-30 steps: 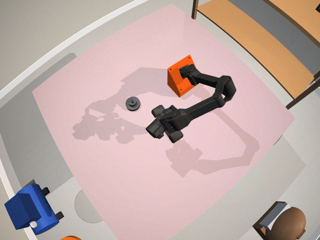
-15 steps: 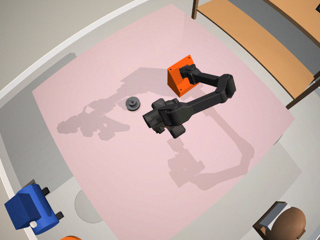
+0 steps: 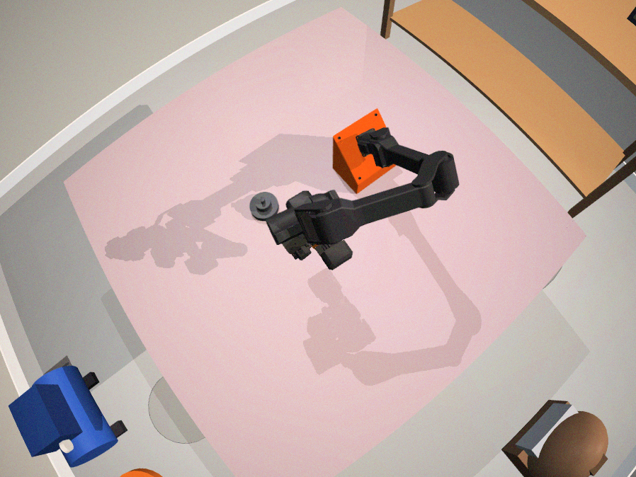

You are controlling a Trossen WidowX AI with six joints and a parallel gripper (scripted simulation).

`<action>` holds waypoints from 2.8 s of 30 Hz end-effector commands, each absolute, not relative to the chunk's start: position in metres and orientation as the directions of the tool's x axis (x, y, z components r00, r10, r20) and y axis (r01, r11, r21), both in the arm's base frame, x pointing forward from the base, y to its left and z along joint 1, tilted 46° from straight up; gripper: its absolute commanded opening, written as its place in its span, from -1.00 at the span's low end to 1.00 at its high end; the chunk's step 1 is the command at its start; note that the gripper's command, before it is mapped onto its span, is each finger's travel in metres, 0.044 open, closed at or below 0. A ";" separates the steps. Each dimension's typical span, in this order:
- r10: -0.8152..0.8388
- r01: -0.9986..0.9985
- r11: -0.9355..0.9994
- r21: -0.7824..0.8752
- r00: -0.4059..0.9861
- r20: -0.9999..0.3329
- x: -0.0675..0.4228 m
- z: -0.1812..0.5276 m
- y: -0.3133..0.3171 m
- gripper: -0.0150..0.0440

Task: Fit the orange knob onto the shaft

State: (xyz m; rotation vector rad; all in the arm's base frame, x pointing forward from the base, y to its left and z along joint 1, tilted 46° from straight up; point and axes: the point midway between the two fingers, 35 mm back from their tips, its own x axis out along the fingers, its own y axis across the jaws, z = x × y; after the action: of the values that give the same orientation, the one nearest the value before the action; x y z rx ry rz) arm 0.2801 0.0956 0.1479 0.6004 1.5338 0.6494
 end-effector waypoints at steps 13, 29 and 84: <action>0.705 -0.004 0.708 0.706 -0.061 -0.707 0.305 0.106 0.069 -0.49; 0.702 -0.009 0.711 0.703 -0.061 -0.710 0.321 0.064 0.043 -0.49; 0.709 -0.023 0.703 0.711 -0.064 -0.702 0.326 -0.060 -0.001 -0.49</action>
State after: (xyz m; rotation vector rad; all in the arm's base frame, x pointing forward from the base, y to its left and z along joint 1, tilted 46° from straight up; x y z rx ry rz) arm 0.3268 -0.0014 -0.0566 0.5723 1.5310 0.6651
